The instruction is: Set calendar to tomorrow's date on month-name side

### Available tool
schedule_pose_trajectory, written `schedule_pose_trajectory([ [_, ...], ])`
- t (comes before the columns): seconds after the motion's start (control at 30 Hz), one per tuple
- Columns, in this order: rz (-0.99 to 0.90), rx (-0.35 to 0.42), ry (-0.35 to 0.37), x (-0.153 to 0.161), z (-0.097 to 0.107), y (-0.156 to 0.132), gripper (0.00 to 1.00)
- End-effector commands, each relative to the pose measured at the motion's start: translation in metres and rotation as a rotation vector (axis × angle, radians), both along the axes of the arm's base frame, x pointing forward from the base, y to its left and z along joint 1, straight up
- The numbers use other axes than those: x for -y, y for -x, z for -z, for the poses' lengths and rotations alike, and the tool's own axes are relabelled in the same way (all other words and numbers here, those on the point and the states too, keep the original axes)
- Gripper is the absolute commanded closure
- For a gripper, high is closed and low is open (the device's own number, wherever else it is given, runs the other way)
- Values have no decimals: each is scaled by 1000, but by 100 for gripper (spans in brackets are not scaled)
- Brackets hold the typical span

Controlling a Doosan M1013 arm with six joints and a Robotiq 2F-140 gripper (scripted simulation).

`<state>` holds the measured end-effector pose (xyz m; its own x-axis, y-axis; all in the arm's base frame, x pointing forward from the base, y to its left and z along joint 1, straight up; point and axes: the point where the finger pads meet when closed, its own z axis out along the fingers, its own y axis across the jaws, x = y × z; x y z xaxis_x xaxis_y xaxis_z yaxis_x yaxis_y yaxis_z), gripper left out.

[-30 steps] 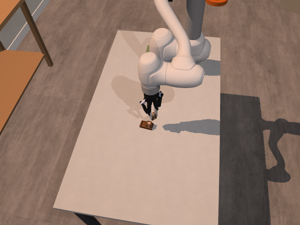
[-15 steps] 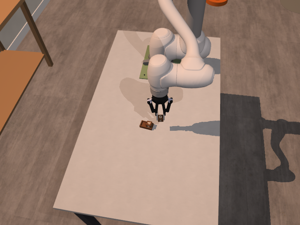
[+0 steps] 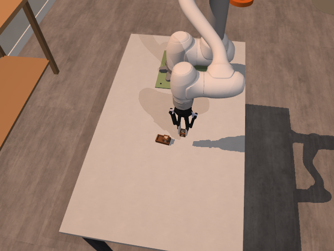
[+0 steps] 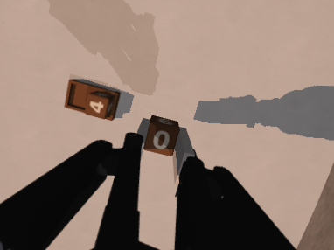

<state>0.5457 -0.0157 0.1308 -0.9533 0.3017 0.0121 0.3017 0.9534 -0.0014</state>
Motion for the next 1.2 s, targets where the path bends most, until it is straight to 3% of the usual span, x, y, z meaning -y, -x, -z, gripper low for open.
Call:
schedule_pose_trajectory([
  [0.0, 3, 8, 4, -1, -2, -7, 84],
  [0.27, 3, 8, 4, -1, -1, -7, 84],
  [0.57, 4, 8, 5, -1, 16, -7, 84],
  [0.97, 4, 8, 5, -1, 72, -7, 84],
  [1.17, 4, 8, 5, -1, 85, -7, 84],
])
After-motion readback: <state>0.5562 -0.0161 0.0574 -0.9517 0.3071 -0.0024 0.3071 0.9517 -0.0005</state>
